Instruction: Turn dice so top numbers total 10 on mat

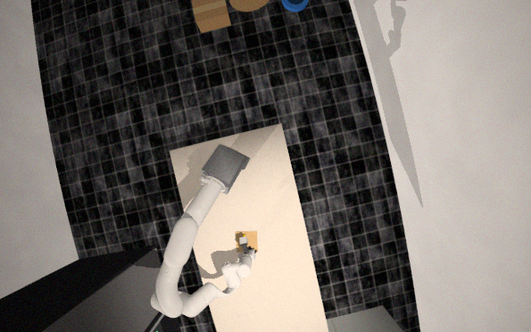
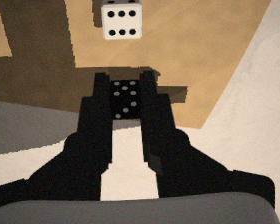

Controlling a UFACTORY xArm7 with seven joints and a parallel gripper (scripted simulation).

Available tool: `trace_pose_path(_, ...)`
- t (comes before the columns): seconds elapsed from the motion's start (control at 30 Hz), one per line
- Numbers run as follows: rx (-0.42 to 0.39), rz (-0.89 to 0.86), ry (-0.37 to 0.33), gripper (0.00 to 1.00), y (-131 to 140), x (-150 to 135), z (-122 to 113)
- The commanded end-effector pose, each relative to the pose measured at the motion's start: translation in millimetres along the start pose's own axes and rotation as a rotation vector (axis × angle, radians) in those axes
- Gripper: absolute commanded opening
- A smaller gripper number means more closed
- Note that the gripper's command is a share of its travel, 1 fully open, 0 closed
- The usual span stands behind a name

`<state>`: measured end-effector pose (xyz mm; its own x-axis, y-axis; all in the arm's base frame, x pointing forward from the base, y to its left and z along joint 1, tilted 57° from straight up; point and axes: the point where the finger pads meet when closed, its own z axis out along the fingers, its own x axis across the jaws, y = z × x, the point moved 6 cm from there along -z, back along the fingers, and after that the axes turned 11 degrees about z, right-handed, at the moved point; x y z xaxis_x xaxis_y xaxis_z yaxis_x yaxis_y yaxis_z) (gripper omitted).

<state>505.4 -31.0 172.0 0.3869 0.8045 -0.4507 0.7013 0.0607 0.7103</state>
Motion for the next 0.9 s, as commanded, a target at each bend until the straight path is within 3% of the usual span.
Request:
trace_pose_path(0.0,-0.002,0.0,0.003,0.11,0.6,1.2,-1.0)
trace_pose_path(0.27,-0.002,0.0,0.003,0.11,0.6,1.2,-1.0)
trace_pose_path(0.4,-0.002,0.0,0.003,0.19,0.6,1.2,-1.0)
trace_pose_path(0.53,-0.002,0.0,0.003,0.19,0.6,1.2,-1.0)
trace_pose_path(0.77,-0.002,0.0,0.003,0.31,0.6,1.2,-1.0)
trace_pose_path(0.87,-0.002,0.0,0.003,0.31,0.6,1.2,-1.0)
